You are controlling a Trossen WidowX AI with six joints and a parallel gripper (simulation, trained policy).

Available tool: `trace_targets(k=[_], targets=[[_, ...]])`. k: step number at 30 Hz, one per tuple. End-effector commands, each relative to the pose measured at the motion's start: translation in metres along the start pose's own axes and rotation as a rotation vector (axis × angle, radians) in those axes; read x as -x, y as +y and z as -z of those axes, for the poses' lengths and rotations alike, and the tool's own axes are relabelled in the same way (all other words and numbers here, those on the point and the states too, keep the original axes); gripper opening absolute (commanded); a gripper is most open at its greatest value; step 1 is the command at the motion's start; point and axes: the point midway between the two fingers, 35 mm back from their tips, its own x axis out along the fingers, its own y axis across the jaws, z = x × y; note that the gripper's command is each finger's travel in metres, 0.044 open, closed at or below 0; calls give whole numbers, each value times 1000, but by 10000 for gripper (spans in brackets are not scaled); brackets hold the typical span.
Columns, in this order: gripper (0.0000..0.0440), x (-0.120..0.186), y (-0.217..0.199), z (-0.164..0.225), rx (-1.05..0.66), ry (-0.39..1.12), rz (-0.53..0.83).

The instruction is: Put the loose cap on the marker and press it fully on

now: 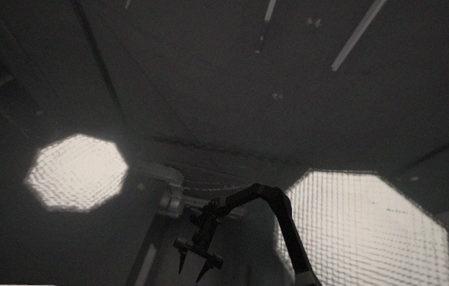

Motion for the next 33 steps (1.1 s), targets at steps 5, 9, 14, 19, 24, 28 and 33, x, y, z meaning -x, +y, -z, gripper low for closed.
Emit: trace_targets(k=[5, 9, 14, 19, 24, 28, 33], targets=[[314, 0, 22, 14, -14, 12, -5], [314, 1, 33, 24, -20, 21, -8], [315, 2, 45, 37, -28, 36, -9], [314, 4, 57, 52, -35, 53, -8], [314, 6, 67, 67, -41, 70, -6], [314, 7, 75, 80, -44, 84, -4], [313, 10, 84, 96, -48, 102, 0]])
